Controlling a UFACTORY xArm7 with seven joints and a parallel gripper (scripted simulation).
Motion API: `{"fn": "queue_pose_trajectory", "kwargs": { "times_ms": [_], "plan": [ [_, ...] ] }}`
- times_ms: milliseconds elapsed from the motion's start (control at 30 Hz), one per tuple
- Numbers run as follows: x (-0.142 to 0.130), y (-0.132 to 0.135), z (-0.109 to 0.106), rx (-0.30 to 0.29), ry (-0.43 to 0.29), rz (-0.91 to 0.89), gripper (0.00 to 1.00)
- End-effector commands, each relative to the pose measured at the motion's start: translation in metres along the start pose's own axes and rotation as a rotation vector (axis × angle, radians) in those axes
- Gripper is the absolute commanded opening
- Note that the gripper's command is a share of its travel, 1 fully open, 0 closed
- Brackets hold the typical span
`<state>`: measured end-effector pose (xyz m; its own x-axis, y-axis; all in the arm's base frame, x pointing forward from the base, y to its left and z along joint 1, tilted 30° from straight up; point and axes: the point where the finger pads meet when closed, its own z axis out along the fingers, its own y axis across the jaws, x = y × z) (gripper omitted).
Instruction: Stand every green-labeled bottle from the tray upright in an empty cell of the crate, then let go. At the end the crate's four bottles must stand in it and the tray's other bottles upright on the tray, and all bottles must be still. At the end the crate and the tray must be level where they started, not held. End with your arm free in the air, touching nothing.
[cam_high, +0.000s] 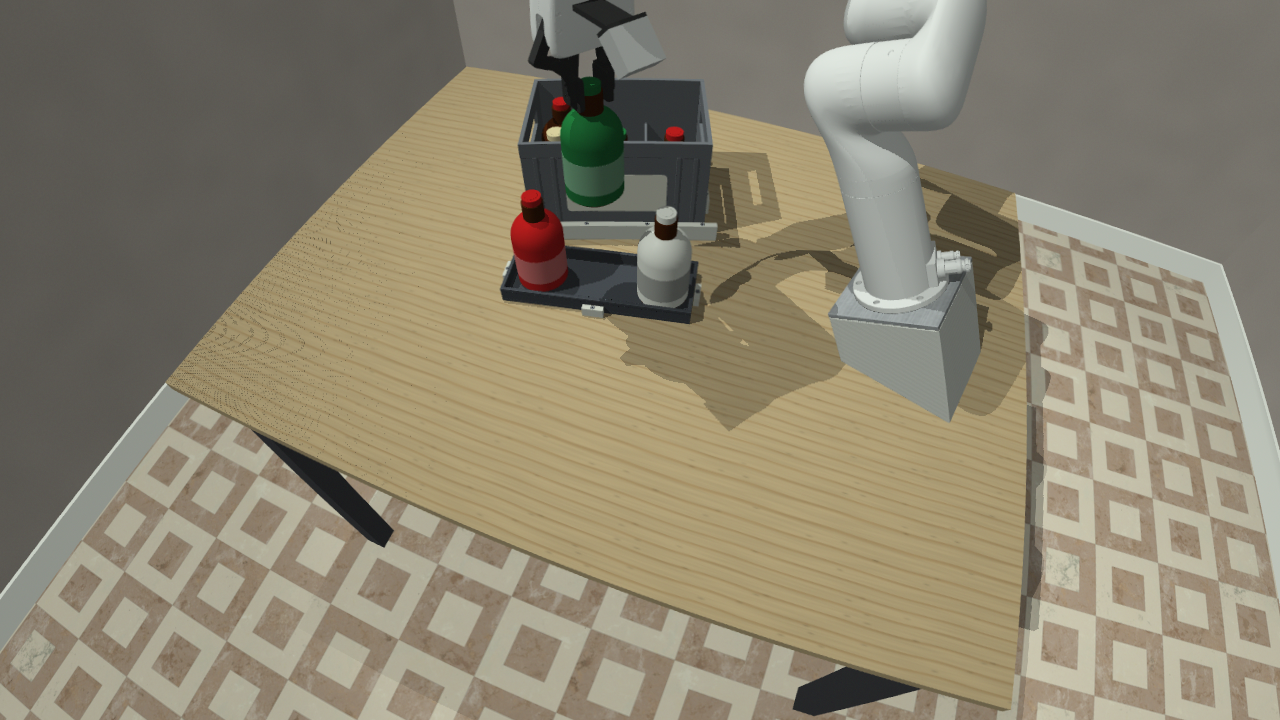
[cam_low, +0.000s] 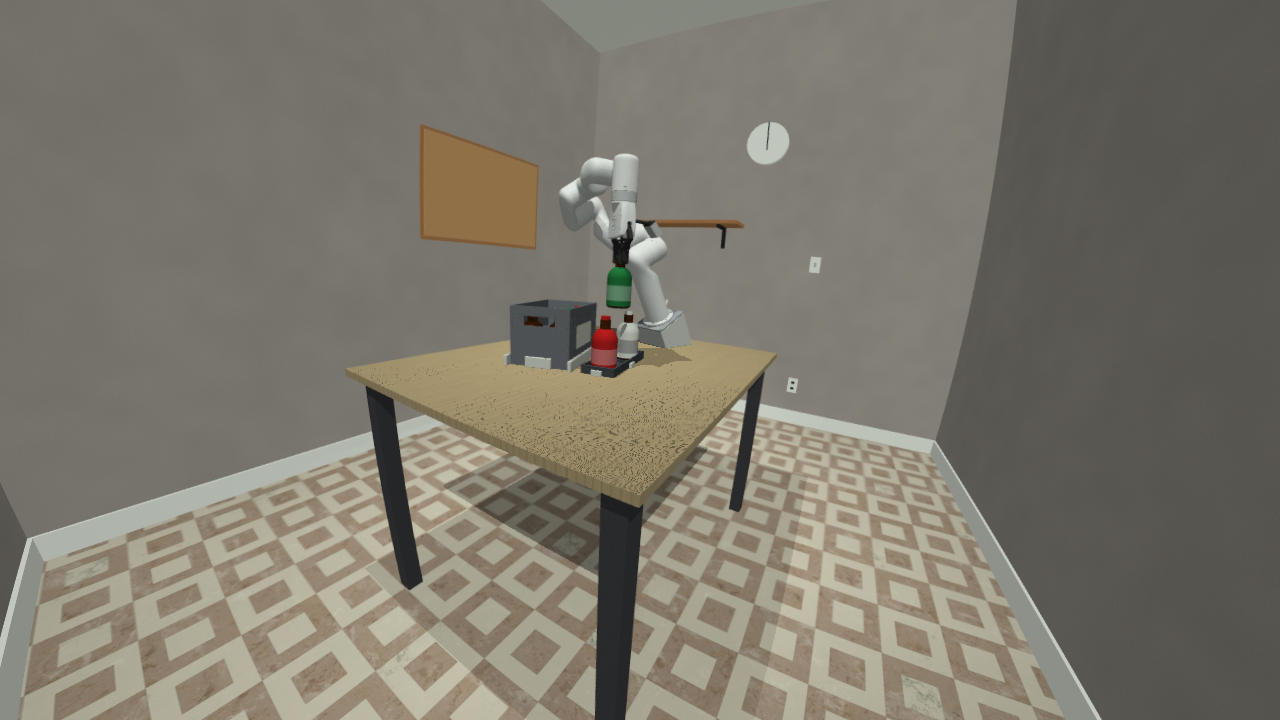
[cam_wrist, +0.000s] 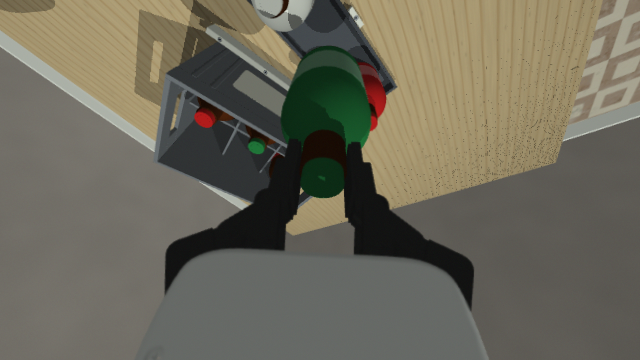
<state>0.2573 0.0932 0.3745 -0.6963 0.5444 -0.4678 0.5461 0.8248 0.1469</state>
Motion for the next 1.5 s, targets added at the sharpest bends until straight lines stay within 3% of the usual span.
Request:
{"fn": "queue_pose_trajectory", "kwargs": {
  "times_ms": [0, 1467],
  "plan": [
    [-0.0004, 0.0007, -0.0056, -0.004, -0.002, 0.001, 0.0],
    [-0.0011, -0.0007, -0.0098, -0.004, -0.002, 0.001, 0.0]
  ]
}}
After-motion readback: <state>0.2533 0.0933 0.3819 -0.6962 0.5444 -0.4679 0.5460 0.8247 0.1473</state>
